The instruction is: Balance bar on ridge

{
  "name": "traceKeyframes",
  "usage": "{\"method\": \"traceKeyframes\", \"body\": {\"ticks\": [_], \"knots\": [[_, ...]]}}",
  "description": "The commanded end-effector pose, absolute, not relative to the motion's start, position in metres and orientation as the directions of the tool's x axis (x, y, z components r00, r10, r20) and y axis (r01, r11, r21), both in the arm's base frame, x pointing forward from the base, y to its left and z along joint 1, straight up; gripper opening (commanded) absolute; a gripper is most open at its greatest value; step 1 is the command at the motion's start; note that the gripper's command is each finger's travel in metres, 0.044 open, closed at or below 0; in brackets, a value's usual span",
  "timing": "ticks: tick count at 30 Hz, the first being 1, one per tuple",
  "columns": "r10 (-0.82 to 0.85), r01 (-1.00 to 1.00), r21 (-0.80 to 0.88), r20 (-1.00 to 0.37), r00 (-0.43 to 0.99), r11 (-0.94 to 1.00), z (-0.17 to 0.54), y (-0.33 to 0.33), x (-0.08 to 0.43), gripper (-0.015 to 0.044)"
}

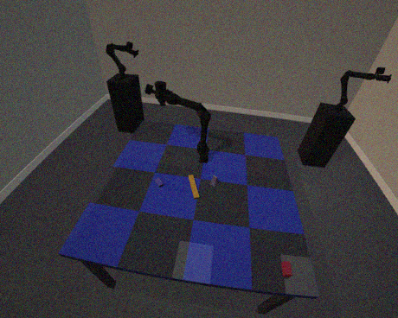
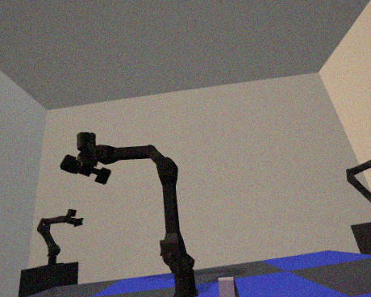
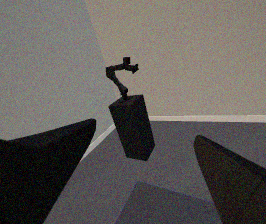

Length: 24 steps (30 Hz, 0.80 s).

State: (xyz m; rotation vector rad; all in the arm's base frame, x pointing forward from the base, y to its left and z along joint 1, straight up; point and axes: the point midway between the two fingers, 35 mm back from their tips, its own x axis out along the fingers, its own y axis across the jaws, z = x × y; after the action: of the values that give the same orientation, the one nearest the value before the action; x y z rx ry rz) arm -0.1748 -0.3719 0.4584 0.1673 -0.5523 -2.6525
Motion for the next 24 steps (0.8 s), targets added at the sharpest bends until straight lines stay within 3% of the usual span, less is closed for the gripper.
{"method": "traceKeyframes", "body": {"ticks": [1, 4, 24], "knots": [[-0.431, 0.383, 0.404, -0.032, -0.902, -0.831, 0.458, -0.372, -0.174, 0.0374], [-0.458, 0.41, 0.381, -0.042, -0.888, -0.829, 0.454, -0.377, -0.167, 0.0315], [-0.76, 0.782, -0.001, -0.232, -0.607, -0.624, 0.384, -0.415, -0.04, 0.0315]]}}
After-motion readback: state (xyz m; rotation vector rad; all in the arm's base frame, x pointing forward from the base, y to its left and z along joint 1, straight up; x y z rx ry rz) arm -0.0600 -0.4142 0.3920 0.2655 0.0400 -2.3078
